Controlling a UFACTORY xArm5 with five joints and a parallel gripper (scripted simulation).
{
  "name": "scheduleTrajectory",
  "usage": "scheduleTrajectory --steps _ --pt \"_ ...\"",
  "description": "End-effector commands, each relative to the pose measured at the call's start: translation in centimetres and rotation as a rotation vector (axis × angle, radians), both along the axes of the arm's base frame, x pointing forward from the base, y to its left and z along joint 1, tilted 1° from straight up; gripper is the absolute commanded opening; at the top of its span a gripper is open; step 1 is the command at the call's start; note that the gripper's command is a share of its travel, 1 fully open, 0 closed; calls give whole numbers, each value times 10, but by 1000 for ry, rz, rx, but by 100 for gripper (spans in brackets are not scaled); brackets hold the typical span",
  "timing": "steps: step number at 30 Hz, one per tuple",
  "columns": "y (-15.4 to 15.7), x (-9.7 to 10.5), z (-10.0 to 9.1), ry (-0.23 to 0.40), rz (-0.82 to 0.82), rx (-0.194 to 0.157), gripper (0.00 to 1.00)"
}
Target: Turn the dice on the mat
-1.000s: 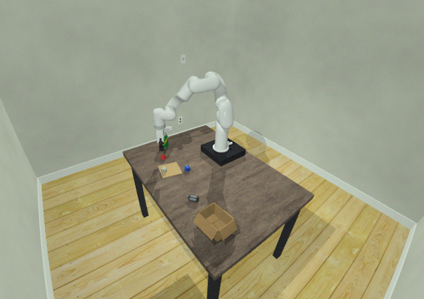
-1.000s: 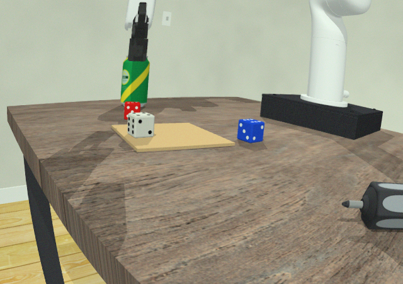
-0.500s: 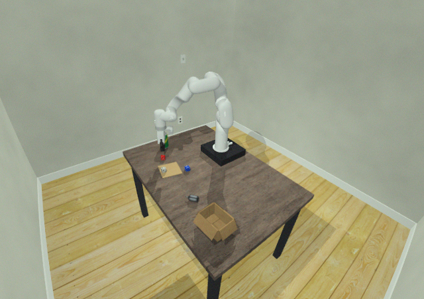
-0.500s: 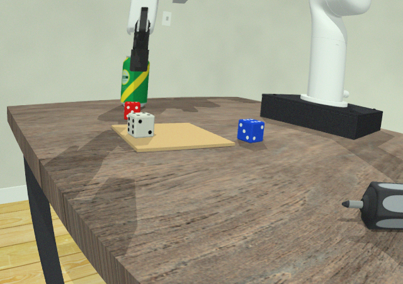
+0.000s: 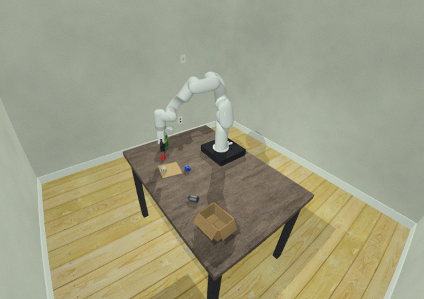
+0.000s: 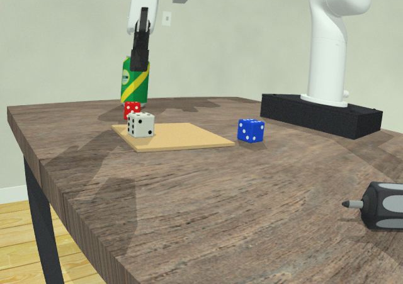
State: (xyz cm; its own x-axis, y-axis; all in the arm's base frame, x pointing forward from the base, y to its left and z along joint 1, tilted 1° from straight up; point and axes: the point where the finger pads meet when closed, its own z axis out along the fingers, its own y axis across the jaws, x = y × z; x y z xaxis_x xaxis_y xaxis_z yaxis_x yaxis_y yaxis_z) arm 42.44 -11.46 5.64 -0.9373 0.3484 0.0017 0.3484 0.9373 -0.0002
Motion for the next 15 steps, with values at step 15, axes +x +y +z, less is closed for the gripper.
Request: scheduleTrajectory --steps 15 --pt "0 1 0 -4 0 -1 47"
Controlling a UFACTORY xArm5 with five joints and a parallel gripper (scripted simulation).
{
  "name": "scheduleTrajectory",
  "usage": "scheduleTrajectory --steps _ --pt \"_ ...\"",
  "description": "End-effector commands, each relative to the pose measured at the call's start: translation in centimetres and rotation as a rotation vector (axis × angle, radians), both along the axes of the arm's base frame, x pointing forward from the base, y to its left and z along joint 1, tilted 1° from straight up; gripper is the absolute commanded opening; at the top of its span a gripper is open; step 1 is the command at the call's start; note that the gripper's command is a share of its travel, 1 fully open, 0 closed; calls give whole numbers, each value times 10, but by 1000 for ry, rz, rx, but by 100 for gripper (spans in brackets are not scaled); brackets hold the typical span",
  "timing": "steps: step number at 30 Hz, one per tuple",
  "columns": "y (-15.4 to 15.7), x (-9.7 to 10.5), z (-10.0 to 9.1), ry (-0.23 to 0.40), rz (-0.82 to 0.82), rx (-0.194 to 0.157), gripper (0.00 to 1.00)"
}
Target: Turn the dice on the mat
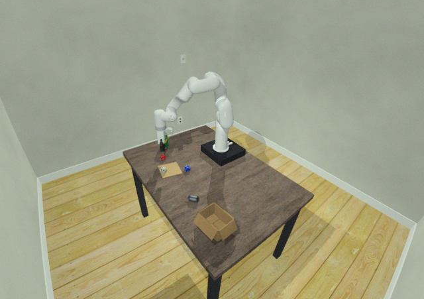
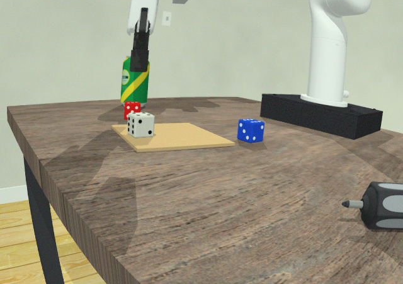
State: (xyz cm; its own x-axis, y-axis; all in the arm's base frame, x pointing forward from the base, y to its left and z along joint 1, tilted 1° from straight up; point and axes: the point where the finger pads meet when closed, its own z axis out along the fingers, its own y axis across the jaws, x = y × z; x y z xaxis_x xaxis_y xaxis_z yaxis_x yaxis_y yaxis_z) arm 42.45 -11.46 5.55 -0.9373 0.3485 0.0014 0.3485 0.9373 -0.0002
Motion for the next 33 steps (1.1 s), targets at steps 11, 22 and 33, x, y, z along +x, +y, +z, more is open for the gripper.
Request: scheduleTrajectory --steps 11,22,33 --pt "0 1 -7 -4 0 -1 47" --pt "0 2 -21 -4 0 -1 47" --pt "0 2 -39 -4 0 -1 47"
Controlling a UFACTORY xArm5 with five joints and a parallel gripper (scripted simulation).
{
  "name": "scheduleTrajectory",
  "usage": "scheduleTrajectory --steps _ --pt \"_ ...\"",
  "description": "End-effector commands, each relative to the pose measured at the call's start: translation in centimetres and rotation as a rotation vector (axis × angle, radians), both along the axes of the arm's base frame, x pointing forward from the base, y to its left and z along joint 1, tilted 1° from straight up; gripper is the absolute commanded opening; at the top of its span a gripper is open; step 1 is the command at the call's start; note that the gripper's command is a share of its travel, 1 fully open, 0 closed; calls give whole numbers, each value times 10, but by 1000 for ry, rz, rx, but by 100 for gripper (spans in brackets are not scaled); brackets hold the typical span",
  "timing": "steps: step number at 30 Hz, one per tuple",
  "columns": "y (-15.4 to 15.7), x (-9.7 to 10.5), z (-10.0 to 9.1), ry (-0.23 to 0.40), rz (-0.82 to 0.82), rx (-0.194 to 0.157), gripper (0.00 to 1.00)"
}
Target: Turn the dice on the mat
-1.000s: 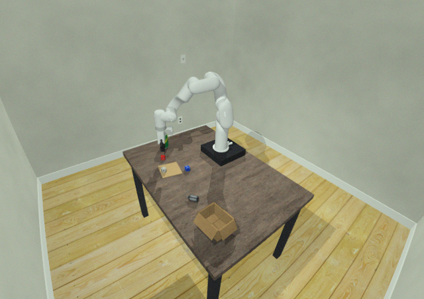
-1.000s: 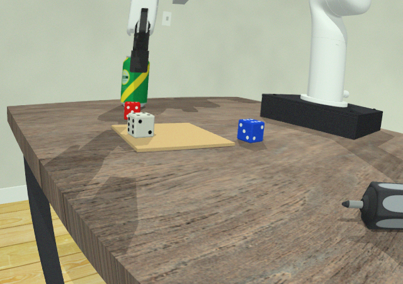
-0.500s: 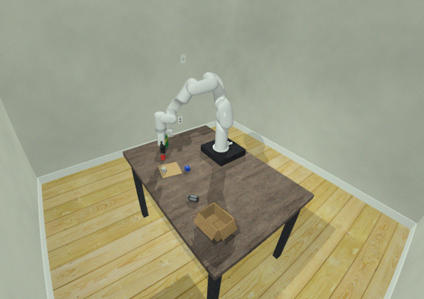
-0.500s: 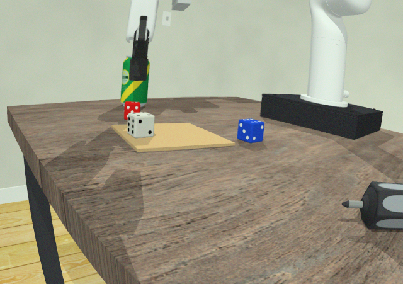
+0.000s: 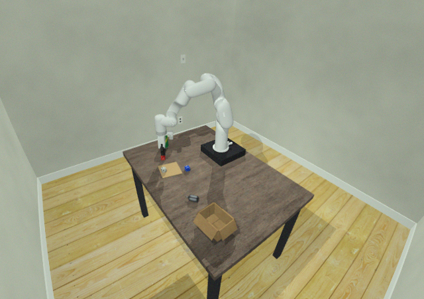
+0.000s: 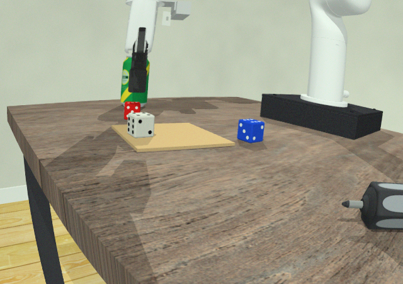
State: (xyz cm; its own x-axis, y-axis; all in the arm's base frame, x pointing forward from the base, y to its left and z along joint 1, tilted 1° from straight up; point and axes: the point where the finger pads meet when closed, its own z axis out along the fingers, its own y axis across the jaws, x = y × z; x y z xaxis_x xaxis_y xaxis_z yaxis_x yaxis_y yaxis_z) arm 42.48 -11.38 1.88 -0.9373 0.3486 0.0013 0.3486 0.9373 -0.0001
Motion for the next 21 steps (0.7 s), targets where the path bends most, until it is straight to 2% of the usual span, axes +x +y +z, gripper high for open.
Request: scheduleTrajectory --steps 1,21 --pt "0 2 -4 -4 0 -1 47" --pt "0 2 -15 -4 0 -1 47"
